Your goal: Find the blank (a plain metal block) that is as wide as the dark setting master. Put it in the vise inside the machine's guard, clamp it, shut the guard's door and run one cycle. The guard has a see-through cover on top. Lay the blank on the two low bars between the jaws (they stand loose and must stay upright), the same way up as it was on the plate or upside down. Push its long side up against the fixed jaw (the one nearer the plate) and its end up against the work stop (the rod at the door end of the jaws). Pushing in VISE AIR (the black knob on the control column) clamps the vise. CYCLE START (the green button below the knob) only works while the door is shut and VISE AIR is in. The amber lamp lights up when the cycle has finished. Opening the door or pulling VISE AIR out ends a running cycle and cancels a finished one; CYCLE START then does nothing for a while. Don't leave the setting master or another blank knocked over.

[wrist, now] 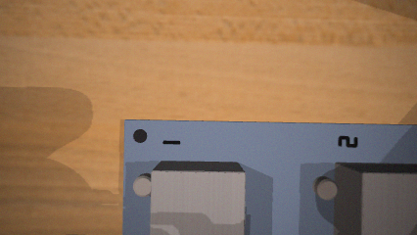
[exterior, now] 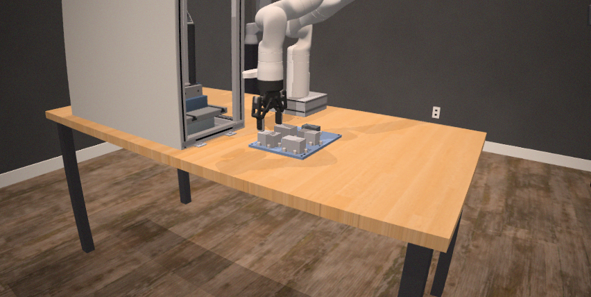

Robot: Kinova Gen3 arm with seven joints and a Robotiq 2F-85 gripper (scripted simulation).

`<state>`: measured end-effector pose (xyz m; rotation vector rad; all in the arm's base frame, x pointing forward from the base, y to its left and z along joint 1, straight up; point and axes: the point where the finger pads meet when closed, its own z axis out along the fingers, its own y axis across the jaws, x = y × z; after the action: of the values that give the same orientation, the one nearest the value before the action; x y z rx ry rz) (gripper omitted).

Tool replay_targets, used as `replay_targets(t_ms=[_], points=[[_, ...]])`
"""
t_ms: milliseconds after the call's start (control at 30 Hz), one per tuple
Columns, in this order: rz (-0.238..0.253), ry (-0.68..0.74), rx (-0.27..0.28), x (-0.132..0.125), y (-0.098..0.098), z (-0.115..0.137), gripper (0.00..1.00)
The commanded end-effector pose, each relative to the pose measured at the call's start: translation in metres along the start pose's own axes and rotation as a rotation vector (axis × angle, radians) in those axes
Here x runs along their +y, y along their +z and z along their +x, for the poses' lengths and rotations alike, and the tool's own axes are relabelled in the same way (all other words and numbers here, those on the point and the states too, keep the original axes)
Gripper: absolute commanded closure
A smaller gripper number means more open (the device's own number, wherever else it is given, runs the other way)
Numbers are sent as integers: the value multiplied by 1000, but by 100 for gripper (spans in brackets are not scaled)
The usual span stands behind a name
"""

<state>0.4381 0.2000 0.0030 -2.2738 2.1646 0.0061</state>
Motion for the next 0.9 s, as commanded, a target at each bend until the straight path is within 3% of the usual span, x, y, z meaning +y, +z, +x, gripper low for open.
replay_targets(t_ms=[0, 867], points=[[6, 1, -1, -2, 1, 2, 0], [6, 1, -1, -1, 5, 1, 0]])
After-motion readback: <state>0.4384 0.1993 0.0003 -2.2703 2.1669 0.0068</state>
